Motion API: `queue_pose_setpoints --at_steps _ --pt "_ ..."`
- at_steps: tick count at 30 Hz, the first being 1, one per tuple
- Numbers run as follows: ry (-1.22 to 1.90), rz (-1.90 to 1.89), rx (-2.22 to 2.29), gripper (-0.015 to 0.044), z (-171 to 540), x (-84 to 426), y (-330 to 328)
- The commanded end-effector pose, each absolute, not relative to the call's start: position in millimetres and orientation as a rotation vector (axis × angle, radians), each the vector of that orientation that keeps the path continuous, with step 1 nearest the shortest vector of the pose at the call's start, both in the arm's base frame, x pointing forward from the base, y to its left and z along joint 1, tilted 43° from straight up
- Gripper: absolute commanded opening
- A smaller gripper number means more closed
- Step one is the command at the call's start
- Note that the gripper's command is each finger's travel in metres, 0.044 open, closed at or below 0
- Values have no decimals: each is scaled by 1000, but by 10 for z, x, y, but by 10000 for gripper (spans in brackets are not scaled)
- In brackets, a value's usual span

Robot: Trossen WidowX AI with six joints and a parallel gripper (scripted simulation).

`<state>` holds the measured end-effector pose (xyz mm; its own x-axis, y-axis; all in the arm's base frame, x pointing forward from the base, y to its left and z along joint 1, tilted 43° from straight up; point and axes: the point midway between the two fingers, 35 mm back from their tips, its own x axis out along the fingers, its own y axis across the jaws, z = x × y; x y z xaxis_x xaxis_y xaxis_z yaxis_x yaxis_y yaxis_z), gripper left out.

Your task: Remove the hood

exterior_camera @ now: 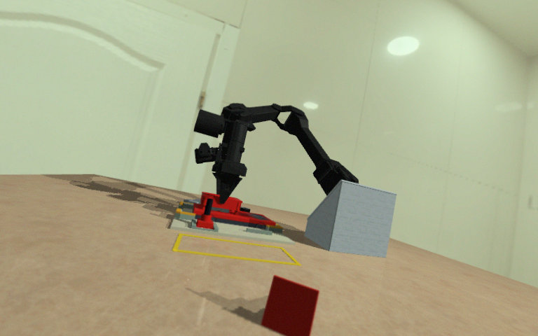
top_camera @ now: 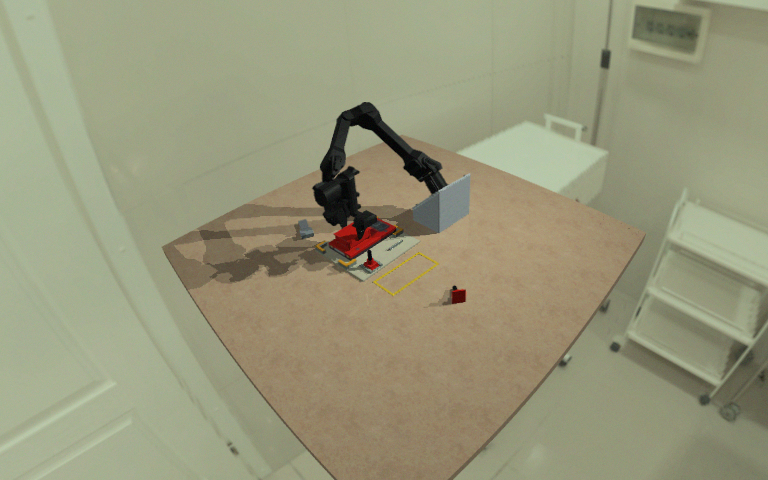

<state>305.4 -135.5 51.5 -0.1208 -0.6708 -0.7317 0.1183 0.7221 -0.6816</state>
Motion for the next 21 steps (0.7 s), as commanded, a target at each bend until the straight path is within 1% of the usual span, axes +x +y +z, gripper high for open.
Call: queue_pose_setpoints --at_steps 1,21 --pt "1549 -715 -461 0 558 3072 -1326" --pt "1550 -715 -461 0 652 3085 -1237"
